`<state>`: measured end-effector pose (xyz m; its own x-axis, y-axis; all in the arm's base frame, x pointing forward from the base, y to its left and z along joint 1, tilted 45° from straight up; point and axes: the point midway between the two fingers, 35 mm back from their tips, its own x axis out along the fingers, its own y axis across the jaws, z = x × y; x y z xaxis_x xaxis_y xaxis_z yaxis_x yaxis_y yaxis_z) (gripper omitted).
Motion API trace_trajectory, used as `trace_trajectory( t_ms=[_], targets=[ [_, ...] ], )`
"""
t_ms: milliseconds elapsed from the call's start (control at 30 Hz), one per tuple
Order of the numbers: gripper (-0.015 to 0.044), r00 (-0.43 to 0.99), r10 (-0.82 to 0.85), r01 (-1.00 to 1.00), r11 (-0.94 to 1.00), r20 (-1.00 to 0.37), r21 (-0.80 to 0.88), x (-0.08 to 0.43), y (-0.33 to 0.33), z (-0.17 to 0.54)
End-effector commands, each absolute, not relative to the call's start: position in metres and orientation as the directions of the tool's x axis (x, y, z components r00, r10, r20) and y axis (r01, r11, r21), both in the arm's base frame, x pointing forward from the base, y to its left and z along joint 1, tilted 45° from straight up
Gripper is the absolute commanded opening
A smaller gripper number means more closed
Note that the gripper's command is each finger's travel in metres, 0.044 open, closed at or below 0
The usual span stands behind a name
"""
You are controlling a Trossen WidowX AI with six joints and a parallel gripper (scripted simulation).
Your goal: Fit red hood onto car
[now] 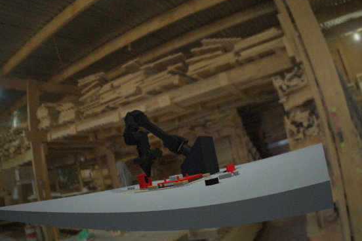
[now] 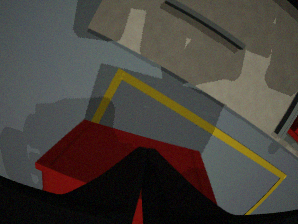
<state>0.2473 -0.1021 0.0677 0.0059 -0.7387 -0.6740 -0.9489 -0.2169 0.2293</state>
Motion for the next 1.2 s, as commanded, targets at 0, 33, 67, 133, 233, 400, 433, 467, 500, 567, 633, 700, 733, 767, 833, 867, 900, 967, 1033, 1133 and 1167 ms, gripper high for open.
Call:
trace_trajectory(
  t_ms=[0,33,67,133,233,400,433,467,500,567,633,700,733,767,833,867,900,967,1033,1133,1167],
  targets=[
    [0.0000,0.008,-0.736,-0.957,-0.201,-0.677,0.207,0.2480,-0.1020,0.0679],
    [0.0000,0.008,-0.736,-0.959,-0.198,-0.677,0.203,0.2480,-0.1021,0.0679],
    [0.0000,0.008,-0.735,-0.960,-0.194,-0.677,0.199,0.2480,-0.1021,0.0679],
    [0.0000,0.008,-0.735,-0.963,-0.187,-0.678,0.192,0.2480,-0.1022,0.0680],
    [0.0000,0.008,-0.735,-0.968,-0.177,-0.678,0.180,0.2481,-0.1023,0.0682],
    [0.0000,0.008,-0.735,-0.974,-0.159,-0.678,0.161,0.2482,-0.1026,0.0684],
    [0.0000,0.008,-0.735,-0.975,-0.156,-0.678,0.157,0.2482,-0.1026,0.0685],
    [0.0000,0.008,-0.735,-0.976,-0.152,-0.678,0.153,0.2482,-0.1027,0.0685],
    [0.0000,0.008,-0.735,-0.978,-0.149,-0.678,0.149,0.2482,-0.1027,0.0685],
    [0.0000,0.009,-0.735,-0.980,-0.142,-0.678,0.141,0.2483,-0.1028,0.0686],
    [0.0000,0.009,-0.735,-0.982,-0.135,-0.678,0.133,0.2483,-0.1029,0.0687],
    [0.0000,0.009,-0.734,-0.984,-0.128,-0.679,0.126,0.2483,-0.1030,0.0688],
    [0.0000,0.009,-0.734,-0.985,-0.124,-0.679,0.122,0.2483,-0.1030,0.0689],
    [0.0000,0.009,-0.734,-0.986,-0.121,-0.679,0.118,0.2484,-0.1031,0.0689],
    [0.0000,0.009,-0.734,-0.987,-0.113,-0.679,0.110,0.2484,-0.1032,0.0690],
    [0.0000,0.009,-0.734,-0.988,-0.110,-0.679,0.106,0.2484,-0.1032,0.0691],
    [0.0000,0.009,-0.734,-0.989,-0.106,-0.679,0.102,0.2484,-0.1033,0.0691],
    [0.0000,0.009,-0.734,-0.991,-0.099,-0.679,0.094,0.2485,-0.1033,0.0692],
    [0.0000,0.009,-0.734,-0.992,-0.092,-0.679,0.086,0.2485,-0.1034,0.0693],
    [0.0000,0.009,-0.734,-0.994,-0.081,-0.679,0.074,0.2485,-0.1036,0.0694],
    [0.0000,0.009,-0.734,-0.994,-0.078,-0.679,0.070,0.2486,-0.1036,0.0695]
  ],
)
